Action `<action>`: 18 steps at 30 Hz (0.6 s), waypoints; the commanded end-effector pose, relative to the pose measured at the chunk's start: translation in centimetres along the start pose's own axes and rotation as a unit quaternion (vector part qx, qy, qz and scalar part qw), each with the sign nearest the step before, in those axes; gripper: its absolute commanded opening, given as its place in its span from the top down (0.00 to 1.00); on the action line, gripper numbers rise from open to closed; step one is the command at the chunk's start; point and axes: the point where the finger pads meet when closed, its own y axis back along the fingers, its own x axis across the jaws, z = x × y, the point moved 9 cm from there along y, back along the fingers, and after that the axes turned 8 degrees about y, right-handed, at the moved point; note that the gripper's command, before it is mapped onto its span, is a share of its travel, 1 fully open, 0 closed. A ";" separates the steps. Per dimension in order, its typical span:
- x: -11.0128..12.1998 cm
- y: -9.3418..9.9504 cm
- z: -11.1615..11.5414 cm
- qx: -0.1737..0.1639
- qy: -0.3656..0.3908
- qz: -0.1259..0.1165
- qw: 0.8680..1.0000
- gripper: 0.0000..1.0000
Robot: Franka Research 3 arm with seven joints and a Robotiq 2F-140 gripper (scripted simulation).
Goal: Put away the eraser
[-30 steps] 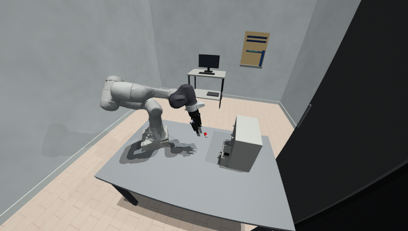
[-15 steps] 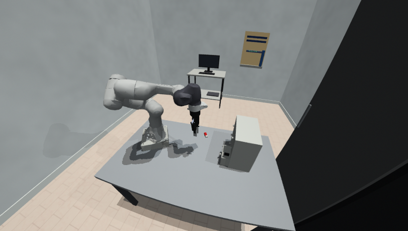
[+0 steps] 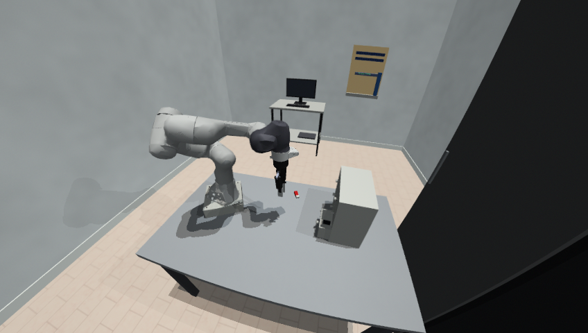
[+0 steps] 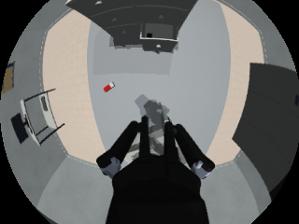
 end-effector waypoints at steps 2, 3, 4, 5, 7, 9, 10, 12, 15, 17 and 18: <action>0.0 0.0 0.0 -0.002 0.005 -0.001 1.000 0.80; 0.0 0.0 0.0 -0.002 0.005 -0.001 1.000 0.80; 0.0 0.0 0.0 -0.002 0.005 -0.001 1.000 0.80; 0.0 0.0 0.0 -0.002 0.005 -0.001 1.000 0.80; 0.0 0.0 0.0 -0.002 0.005 -0.001 1.000 0.80; 0.0 0.0 0.0 -0.002 0.005 -0.001 1.000 0.80; 0.0 0.0 0.0 0.000 0.002 0.000 1.000 0.00; 0.0 0.0 0.0 0.000 0.002 0.000 1.000 0.00; 0.0 0.0 0.0 0.000 0.002 0.000 1.000 0.00; 0.0 0.0 0.0 0.000 0.002 0.000 1.000 0.00; 0.0 0.0 0.0 0.000 0.002 0.000 1.000 0.00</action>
